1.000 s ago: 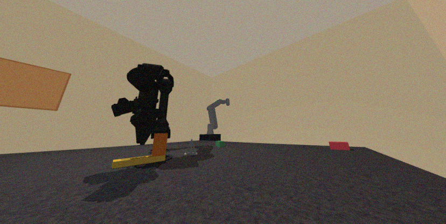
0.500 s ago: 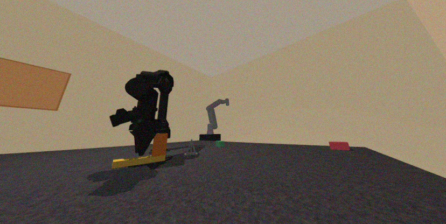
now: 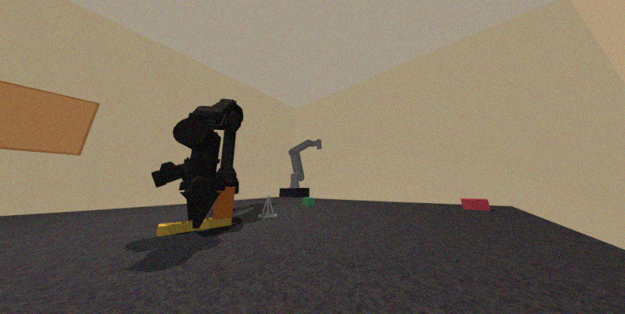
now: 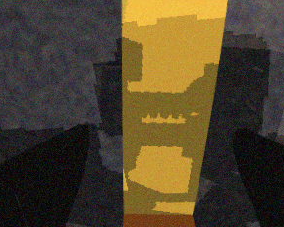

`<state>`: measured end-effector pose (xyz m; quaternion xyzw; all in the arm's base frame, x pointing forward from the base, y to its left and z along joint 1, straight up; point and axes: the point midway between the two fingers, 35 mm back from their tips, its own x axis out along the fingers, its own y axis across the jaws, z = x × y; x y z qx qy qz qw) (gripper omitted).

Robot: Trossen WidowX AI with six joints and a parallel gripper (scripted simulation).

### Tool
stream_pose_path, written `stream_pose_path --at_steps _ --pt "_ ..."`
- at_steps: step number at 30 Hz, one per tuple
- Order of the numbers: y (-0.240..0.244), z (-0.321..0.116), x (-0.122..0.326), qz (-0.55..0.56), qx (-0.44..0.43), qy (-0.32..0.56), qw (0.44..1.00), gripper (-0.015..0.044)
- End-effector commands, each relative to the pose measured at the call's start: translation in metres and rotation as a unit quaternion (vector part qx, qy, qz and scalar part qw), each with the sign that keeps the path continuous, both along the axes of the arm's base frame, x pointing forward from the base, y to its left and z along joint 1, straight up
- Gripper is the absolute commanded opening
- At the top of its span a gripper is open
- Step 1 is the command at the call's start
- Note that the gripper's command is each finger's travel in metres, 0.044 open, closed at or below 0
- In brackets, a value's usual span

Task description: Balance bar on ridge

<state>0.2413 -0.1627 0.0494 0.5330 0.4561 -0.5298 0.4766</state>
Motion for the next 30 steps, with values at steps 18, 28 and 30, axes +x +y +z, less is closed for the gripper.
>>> stream_pose_path --at_steps 18,28,30 --pt "0.000 -0.001 -0.001 0.000 0.001 0.001 1.000 0.0118" --pt "-0.001 0.007 0.001 0.000 0.001 0.001 1.000 0.0000" --pt "-0.001 0.012 0.002 0.000 0.001 0.001 1.000 0.0000"
